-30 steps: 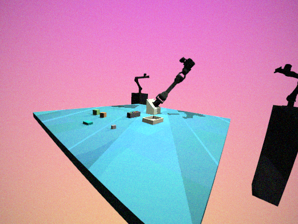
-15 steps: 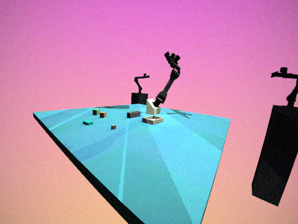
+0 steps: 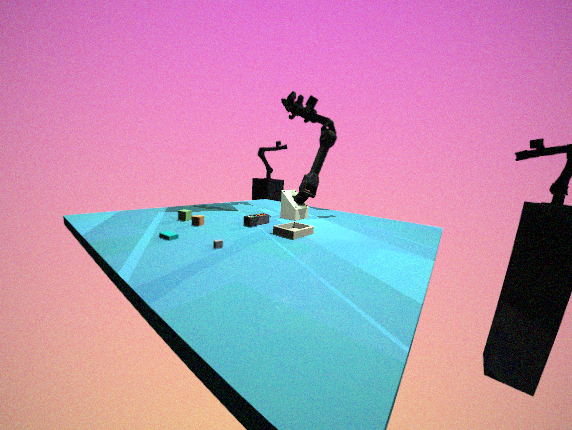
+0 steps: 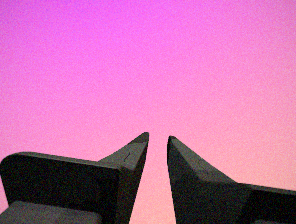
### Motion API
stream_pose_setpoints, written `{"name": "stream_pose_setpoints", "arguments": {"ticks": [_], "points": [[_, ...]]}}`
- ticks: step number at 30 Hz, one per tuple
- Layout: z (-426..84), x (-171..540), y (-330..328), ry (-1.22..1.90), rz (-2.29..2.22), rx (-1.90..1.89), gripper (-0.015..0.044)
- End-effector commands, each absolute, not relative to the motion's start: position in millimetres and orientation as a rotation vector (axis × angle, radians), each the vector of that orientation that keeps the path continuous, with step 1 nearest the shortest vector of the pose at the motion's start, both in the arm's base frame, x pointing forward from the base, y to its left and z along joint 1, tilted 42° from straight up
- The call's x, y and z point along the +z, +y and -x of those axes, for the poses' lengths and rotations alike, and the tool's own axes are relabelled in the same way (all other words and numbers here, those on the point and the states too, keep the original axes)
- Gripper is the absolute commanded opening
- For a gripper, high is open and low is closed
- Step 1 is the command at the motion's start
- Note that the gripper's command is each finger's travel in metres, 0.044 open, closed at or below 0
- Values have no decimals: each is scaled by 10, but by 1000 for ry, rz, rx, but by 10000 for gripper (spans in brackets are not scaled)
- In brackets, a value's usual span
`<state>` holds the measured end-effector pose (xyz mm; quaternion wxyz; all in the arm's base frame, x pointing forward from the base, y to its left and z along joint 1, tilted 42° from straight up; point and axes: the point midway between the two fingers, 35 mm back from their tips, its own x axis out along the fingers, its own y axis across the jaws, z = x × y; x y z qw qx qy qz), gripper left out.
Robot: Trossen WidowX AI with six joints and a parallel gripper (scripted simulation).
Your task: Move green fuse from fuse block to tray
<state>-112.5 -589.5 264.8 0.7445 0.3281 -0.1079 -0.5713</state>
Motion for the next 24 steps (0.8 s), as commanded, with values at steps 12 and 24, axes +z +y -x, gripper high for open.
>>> {"name": "stream_pose_setpoints", "arguments": {"ticks": [12,24], "points": [[-1070,1610,-5526,30,-1197,-964,74],[-2488,938,-4495,364,-1493,-772,74]]}}
